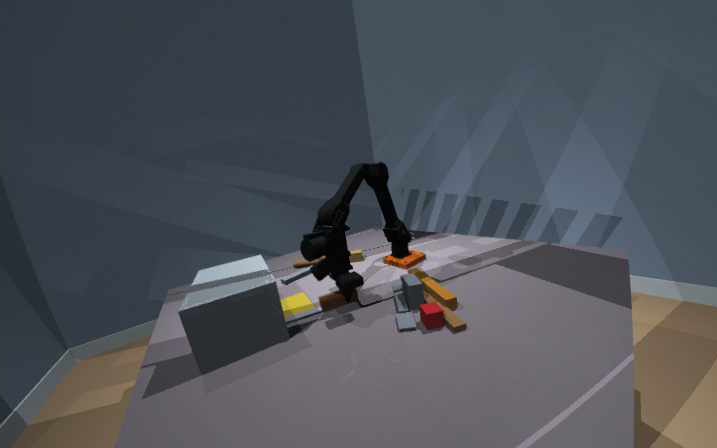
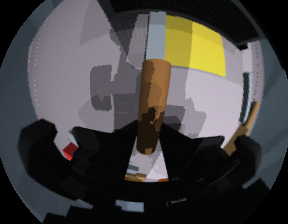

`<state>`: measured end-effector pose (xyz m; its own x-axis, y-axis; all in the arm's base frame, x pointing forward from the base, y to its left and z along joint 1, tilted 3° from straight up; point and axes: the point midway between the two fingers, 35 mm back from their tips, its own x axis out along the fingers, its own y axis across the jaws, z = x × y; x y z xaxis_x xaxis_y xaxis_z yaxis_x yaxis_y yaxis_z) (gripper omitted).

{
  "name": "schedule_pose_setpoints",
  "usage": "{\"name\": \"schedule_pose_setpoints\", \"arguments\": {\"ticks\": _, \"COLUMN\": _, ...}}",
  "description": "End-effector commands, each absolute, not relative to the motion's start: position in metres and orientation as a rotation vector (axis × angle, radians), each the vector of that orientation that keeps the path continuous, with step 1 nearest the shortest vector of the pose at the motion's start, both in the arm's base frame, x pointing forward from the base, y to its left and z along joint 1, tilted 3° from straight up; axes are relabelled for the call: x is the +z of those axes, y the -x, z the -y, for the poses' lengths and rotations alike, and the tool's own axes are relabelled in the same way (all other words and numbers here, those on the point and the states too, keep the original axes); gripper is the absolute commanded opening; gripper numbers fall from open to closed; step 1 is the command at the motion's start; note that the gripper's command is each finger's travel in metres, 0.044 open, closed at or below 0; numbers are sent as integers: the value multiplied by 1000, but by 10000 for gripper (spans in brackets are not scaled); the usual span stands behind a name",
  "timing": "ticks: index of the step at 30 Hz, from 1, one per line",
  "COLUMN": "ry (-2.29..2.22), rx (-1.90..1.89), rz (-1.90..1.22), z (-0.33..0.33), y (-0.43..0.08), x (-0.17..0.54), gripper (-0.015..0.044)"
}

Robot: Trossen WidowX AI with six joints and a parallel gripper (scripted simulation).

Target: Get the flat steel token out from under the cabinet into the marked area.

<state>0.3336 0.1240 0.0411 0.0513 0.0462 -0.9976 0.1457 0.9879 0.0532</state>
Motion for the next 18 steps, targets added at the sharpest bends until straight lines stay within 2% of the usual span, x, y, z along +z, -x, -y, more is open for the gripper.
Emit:
{"name": "schedule_pose_setpoints", "arguments": {"ticks": 1, "ry": -154, "rx": -73, "rz": -1518, "z": -123, "y": -340, "x": 42, "gripper": 0}}
{"name": "schedule_pose_setpoints", "arguments": {"ticks": 18, "ry": -154, "rx": -74, "rz": -1517, "z": -121, "y": -358, "x": 43, "gripper": 0}}
